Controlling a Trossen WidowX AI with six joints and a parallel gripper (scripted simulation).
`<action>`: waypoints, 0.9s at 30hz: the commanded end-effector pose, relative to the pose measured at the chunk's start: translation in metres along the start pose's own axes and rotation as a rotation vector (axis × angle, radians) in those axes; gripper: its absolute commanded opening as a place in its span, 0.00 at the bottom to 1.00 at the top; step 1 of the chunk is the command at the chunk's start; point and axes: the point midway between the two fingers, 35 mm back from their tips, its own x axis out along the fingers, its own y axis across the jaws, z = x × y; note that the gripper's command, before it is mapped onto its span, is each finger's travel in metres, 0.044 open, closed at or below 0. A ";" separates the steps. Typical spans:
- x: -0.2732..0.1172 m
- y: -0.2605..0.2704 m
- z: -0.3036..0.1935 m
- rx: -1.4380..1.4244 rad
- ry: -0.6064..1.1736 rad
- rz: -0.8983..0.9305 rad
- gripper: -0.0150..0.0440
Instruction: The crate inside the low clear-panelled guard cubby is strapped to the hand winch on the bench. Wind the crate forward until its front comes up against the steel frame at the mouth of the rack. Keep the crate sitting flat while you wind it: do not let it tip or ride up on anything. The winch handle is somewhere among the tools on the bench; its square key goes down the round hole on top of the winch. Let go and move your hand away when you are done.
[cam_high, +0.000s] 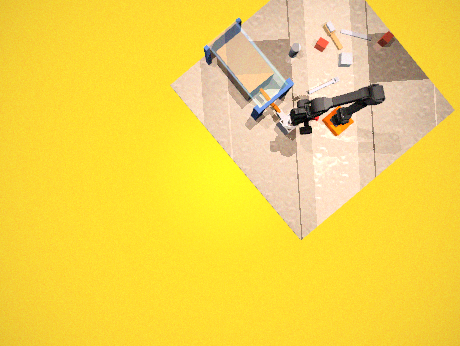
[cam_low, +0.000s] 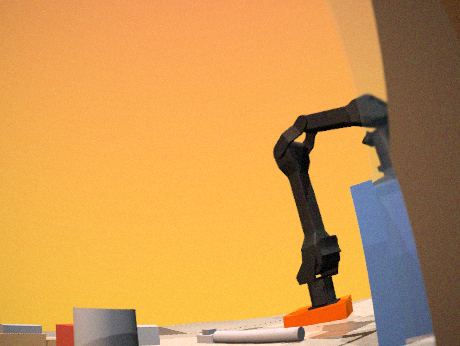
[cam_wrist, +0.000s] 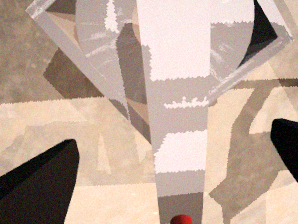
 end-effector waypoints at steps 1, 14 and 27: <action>0.008 -0.001 -0.002 -0.005 0.008 -0.004 1.00; 0.011 0.000 0.000 0.000 0.001 0.000 0.73; 0.011 0.000 0.000 0.000 0.001 0.000 0.35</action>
